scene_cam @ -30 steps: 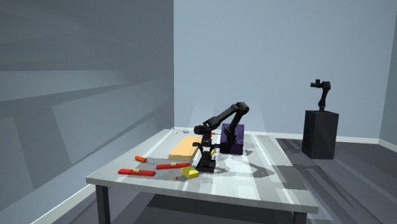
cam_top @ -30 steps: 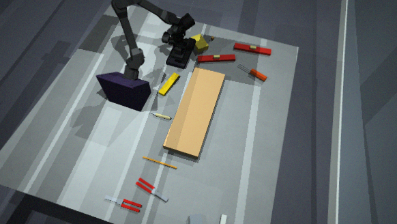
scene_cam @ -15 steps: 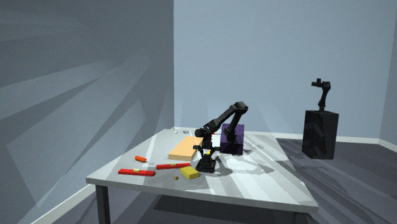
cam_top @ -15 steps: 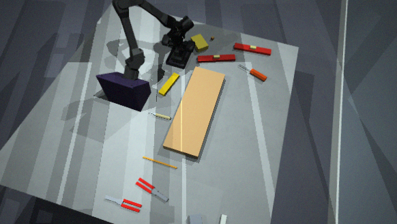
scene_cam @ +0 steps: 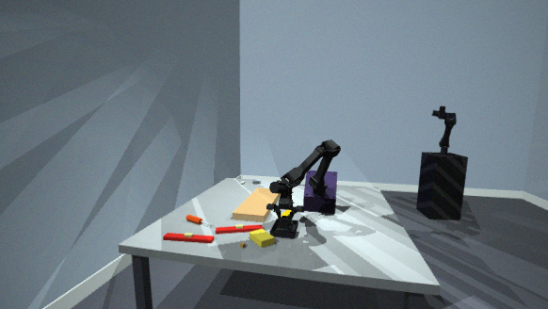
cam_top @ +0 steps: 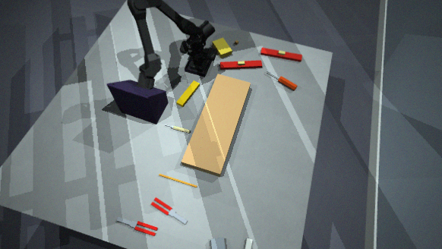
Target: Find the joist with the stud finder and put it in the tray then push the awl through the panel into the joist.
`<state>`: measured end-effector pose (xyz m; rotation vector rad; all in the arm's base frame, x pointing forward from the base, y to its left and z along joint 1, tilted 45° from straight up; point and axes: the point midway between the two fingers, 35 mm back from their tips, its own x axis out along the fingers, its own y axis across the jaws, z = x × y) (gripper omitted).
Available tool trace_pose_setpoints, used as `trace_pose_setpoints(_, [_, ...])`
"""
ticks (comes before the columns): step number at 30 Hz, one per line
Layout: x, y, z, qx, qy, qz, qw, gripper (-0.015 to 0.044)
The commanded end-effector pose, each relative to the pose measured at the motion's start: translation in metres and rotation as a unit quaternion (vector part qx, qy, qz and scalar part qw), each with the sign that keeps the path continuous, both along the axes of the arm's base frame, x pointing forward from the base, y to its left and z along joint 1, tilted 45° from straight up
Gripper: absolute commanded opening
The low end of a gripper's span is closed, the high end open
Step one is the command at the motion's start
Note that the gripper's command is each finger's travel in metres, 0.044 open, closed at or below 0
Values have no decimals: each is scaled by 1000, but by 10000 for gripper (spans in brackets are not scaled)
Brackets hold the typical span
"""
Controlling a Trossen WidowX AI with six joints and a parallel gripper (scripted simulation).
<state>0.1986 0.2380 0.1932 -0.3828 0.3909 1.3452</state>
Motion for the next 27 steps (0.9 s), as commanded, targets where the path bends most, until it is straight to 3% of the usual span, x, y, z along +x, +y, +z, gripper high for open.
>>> trace_pose_setpoints(1, [0,0,0,0,0,0,1000,79])
trace_pose_setpoints(10, [0,0,0,0,0,0,1000,315])
trace_pose_setpoints(15, [1,-25,23,-7,0,2,1000,440])
trace_pose_setpoints(22, [-15,-66,67,-3,0,0,1000,440])
trace_pose_setpoints(27, [40,-83,19,-37,72,-79,994,440])
